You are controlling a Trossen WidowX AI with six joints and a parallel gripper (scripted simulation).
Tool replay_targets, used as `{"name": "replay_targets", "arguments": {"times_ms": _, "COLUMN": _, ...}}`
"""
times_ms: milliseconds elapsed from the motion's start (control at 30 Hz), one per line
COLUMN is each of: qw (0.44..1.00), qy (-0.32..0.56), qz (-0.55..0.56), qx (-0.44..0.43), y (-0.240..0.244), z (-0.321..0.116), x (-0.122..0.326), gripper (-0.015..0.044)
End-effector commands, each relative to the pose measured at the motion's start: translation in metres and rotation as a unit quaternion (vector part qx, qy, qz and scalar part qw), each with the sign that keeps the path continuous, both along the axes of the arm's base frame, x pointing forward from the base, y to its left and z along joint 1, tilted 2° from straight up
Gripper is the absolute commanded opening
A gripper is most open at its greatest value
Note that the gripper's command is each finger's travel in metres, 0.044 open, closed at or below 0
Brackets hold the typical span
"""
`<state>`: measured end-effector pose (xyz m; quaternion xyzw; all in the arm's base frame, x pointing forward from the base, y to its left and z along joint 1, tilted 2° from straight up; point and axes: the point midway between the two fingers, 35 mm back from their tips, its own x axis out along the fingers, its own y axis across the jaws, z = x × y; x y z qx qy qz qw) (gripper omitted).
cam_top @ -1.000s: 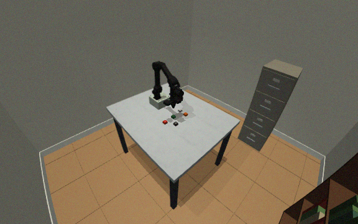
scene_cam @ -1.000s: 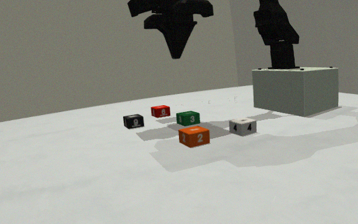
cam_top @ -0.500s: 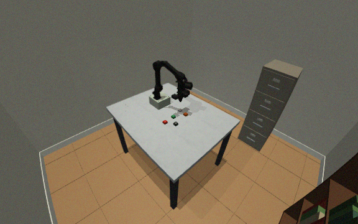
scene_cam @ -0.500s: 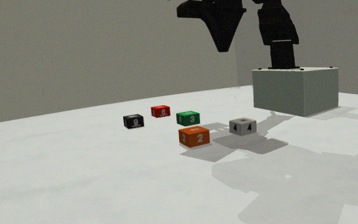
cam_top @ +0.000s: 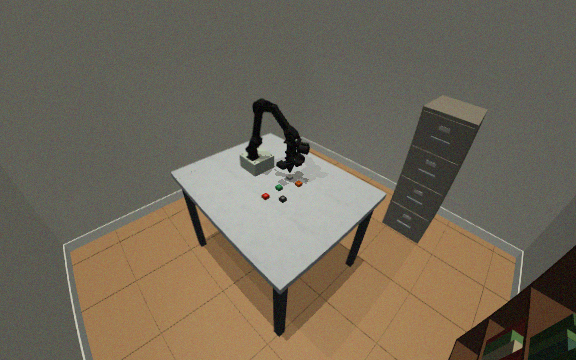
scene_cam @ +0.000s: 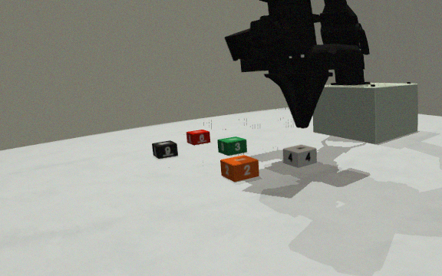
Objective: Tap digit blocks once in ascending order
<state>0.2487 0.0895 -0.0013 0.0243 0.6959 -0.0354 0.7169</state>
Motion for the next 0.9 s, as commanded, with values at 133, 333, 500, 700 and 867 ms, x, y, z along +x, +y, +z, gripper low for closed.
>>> {"name": "replay_targets", "arguments": {"times_ms": 133, "qw": 1.000, "qy": -0.007, "qz": -0.003, "qx": 0.001, "y": 0.001, "z": -0.010, "x": 0.004, "gripper": 0.0020}}
{"name": "replay_targets", "arguments": {"times_ms": 333, "qw": 1.000, "qy": -0.007, "qz": -0.003, "qx": 0.001, "y": 0.001, "z": -0.019, "x": 0.004, "gripper": 0.0020}}
{"name": "replay_targets", "arguments": {"times_ms": 500, "qw": 1.000, "qy": -0.007, "qz": -0.003, "qx": 0.001, "y": 0.001, "z": -0.027, "x": 0.004, "gripper": 0.0020}}
{"name": "replay_targets", "arguments": {"times_ms": 700, "qw": 1.000, "qy": -0.007, "qz": -0.003, "qx": 0.001, "y": 0.000, "z": -0.033, "x": 0.004, "gripper": 0.0020}}
{"name": "replay_targets", "arguments": {"times_ms": 867, "qw": 1.000, "qy": -0.007, "qz": -0.003, "qx": 0.001, "y": 0.000, "z": -0.033, "x": 0.004, "gripper": 0.0020}}
